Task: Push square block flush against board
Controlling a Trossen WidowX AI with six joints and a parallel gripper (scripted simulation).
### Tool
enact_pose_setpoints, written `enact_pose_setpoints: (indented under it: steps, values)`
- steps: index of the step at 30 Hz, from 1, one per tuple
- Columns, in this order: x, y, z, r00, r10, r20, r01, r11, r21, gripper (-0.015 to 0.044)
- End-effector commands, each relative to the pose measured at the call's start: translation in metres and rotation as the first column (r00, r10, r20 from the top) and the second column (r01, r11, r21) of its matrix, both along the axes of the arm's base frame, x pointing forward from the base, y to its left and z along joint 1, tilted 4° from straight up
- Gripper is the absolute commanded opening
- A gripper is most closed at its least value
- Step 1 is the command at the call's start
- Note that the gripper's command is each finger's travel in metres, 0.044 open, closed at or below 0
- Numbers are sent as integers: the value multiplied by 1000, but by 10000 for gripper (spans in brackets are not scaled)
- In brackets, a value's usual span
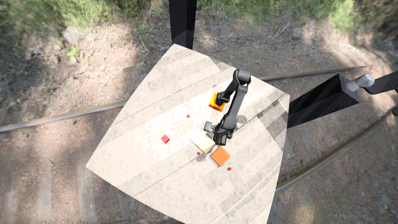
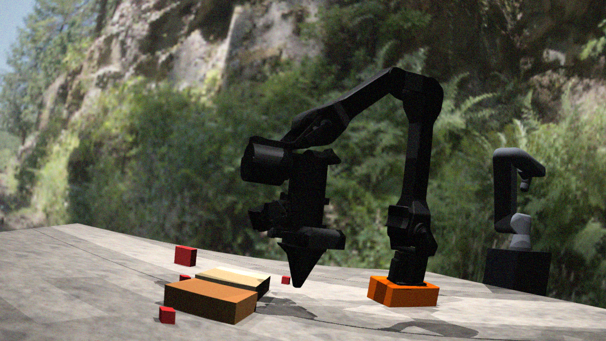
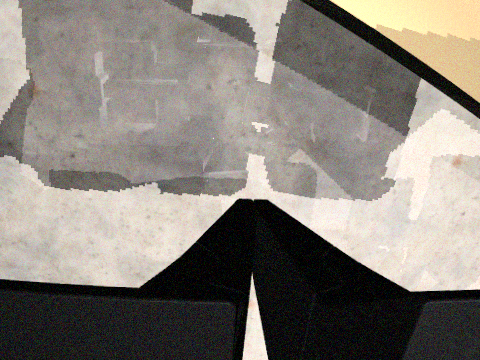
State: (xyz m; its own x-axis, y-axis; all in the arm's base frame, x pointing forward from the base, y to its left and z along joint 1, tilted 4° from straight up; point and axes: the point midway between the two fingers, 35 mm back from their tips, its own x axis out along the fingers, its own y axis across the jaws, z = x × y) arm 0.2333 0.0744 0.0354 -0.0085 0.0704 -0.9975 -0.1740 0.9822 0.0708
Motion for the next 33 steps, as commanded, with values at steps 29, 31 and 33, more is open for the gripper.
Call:
enact_pose_setpoints:
  steps: [29, 31, 33]
  values:
    - [25, -57, 25, 718, -696, -22, 696, 718, -4, 0]
    - [27, -62, 25, 668, -744, -26, 744, 668, -7, 0]
    - [28, -67, 25, 615, -788, -30, 788, 616, -10, 0]
